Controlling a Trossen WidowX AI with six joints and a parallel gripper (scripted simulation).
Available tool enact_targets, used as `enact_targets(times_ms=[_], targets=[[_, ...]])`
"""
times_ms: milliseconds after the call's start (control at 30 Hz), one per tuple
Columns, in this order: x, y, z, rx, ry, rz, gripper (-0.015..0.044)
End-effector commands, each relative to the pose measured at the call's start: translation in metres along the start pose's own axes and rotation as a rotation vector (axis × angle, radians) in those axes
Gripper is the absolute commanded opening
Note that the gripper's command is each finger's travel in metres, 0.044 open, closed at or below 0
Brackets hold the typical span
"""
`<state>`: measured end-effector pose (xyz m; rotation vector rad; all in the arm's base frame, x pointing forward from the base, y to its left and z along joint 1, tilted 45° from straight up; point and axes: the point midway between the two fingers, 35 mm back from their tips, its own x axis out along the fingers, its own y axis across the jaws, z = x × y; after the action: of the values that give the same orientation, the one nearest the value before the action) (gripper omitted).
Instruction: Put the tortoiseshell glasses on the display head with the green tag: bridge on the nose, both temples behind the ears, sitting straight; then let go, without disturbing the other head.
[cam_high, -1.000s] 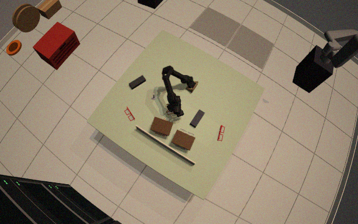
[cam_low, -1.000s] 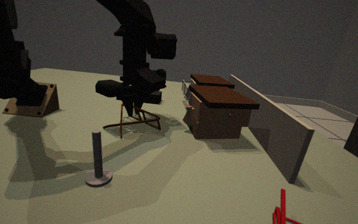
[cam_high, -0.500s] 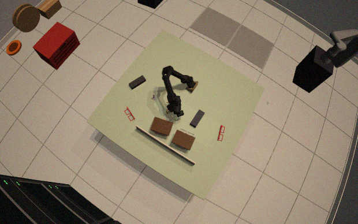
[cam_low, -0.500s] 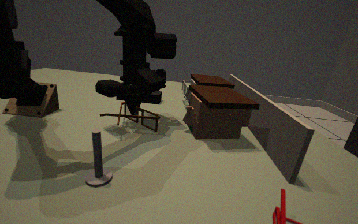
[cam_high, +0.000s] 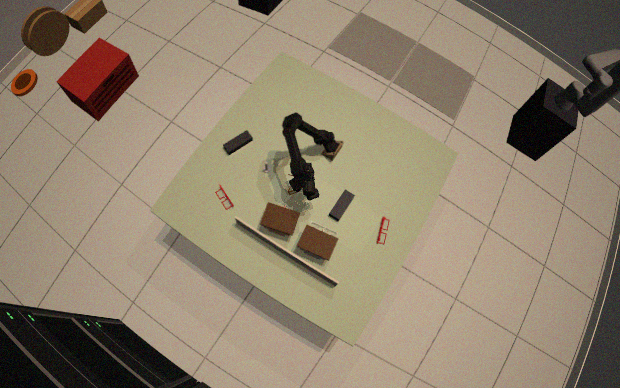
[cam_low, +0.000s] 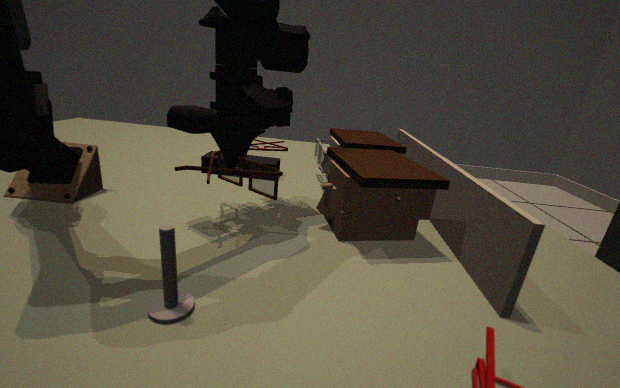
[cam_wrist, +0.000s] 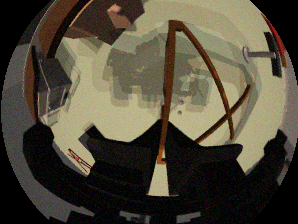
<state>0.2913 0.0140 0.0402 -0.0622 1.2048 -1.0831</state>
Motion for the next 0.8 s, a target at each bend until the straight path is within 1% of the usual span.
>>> enact_targets(times_ms=[0, 233, 433, 767], targets=[[-0.019, 0.002, 0.001, 0.004, 0.004, 0.002, 0.0000], [-0.051, 0.001, 0.001, 0.004, 0.002, -0.001, 0.0000], [-0.057, -0.002, 0.005, 0.003, 0.002, 0.000, 0.0000], [-0.059, -0.047, 0.060, -0.003, -0.001, 0.012, 0.0000]])
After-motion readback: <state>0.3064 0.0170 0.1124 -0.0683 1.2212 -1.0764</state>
